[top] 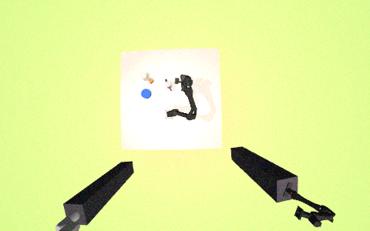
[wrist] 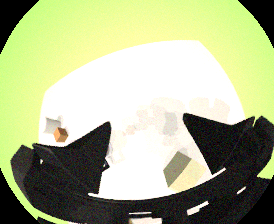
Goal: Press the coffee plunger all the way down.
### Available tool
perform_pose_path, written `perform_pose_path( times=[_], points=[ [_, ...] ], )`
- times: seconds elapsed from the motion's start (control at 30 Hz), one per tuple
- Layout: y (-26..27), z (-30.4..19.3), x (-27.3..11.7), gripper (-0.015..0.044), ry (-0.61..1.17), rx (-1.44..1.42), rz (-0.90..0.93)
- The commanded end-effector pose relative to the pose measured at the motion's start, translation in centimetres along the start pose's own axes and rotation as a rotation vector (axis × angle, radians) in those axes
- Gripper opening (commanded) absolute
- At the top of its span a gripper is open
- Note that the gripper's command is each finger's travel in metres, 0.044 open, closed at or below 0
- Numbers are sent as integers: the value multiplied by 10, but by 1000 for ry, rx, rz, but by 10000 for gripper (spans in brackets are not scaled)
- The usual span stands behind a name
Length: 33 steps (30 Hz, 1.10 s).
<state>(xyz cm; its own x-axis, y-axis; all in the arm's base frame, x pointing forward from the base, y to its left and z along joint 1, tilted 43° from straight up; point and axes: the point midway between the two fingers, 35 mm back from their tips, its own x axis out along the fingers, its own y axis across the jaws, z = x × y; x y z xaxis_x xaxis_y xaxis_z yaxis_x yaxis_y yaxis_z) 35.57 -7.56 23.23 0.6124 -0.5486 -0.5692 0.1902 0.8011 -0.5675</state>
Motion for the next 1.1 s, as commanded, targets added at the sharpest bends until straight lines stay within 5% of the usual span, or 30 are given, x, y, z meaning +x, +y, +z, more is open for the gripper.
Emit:
perform_pose_path(
  times=[0.0, 0.67, 1.07],
  points=[
    [54, 11, -23, 440, -44, -15, 12],
    [191, 4, -135, 440, -311, -161, 2],
    [185, -37, -92, 440, -317, -164, 1]
  ],
)
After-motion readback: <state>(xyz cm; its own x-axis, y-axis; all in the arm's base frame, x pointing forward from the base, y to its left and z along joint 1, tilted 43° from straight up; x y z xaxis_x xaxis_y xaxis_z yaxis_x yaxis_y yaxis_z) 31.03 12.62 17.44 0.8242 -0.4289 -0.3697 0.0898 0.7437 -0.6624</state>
